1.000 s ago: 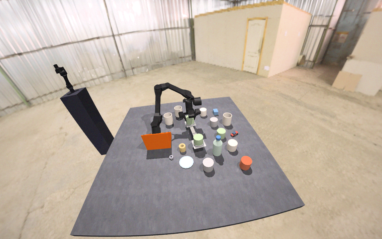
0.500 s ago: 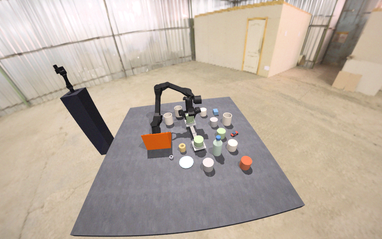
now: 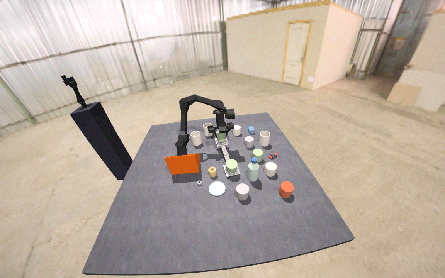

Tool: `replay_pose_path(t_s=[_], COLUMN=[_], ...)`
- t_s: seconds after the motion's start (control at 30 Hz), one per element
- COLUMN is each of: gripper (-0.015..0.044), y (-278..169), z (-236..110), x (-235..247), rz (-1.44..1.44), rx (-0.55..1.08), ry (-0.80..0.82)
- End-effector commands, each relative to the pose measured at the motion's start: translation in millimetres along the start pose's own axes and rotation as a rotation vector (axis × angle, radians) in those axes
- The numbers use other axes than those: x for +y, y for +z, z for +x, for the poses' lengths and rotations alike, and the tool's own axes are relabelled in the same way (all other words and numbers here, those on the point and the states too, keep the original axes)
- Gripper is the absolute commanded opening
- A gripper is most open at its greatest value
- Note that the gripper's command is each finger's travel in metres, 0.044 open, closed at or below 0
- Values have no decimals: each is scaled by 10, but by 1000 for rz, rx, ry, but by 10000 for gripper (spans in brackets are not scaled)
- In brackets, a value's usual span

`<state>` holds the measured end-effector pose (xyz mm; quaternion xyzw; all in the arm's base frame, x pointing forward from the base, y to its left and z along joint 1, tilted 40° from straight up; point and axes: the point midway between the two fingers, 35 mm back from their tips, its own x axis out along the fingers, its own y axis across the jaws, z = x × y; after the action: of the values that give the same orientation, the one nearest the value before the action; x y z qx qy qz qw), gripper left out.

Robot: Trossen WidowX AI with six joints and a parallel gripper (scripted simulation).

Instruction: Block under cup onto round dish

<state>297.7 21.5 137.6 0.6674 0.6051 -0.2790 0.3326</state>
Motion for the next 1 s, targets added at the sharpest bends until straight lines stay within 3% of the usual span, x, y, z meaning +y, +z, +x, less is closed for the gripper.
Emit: replay_pose_path(t_s=[0.0,0.97], gripper=[0,0], y=[-23,-28], z=[-75,-449], x=[38,-1], rz=[-14,-13], rx=[6,9], ry=[14,13])
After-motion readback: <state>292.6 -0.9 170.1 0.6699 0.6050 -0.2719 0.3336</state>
